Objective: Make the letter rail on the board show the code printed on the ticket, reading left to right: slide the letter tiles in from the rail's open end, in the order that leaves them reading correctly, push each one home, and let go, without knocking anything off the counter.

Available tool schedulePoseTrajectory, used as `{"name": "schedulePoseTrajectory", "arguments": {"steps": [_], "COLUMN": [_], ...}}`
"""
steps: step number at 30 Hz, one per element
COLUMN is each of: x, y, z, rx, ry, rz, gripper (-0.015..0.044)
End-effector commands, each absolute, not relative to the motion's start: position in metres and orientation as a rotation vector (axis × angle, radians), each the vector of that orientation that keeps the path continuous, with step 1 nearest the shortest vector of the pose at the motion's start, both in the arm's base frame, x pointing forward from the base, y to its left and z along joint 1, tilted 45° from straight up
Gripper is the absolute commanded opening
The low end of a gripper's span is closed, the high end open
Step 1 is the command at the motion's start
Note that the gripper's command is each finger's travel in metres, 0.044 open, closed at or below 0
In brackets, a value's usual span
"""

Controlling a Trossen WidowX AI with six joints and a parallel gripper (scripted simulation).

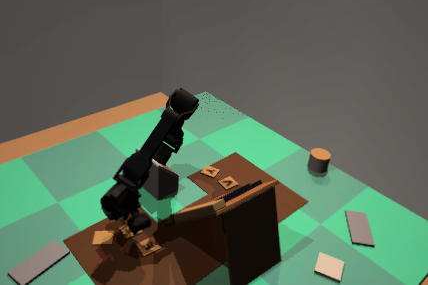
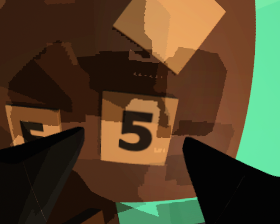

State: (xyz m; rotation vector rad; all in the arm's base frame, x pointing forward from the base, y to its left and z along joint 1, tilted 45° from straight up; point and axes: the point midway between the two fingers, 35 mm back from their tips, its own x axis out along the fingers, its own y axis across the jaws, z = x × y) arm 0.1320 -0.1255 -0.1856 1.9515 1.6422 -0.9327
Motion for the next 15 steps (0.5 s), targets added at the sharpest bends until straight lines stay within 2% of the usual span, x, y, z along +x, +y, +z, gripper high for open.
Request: {"name": "schedulePoseTrajectory", "arguments": {"steps": [1, 15], "x": [0.132, 0.1327], "y": [-0.1193, -0.1118], "z": [-0.1891, -0.1964], "rx": [1.961, 1.961], "ry": [1.647, 1.647], "rz": [-0.934, -0.933], "gripper": [0.034, 0.034]}}
